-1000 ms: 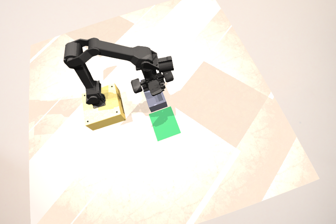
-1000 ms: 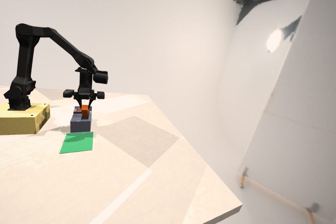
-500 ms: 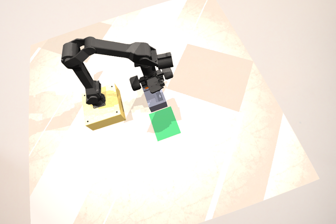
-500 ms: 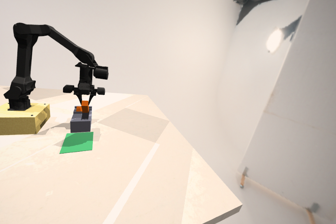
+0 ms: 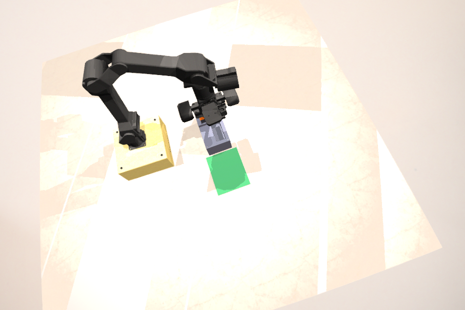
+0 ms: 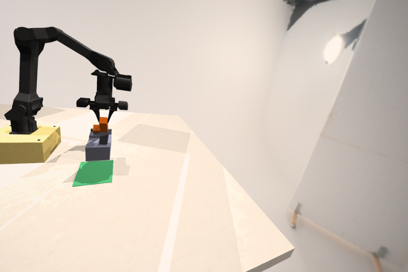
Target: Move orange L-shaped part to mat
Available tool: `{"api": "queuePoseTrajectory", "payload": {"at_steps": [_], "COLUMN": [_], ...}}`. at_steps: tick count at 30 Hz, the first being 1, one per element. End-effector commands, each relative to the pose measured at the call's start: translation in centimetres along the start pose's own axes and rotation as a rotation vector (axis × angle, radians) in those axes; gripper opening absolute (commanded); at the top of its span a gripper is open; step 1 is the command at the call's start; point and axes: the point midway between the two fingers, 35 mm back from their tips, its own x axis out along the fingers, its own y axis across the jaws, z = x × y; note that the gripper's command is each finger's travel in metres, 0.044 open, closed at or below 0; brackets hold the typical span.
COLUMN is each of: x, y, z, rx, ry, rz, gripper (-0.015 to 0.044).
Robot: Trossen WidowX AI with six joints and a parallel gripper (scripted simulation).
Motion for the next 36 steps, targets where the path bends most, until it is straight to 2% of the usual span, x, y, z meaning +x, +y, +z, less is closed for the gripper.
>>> {"api": "queuePoseTrajectory", "payload": {"at_steps": [1,8,36], "x": [-0.4,-0.3,-0.2], "y": [0.0,-0.1,-1.2], "z": [-0.1,1.4,13.8], "rx": [-0.001,-0.001,-0.001], "ry": [0.005,0.004,-0.008], "rz": [0.007,0.007,0.005], "gripper": [0.0000,0.0000,0.0000]}}
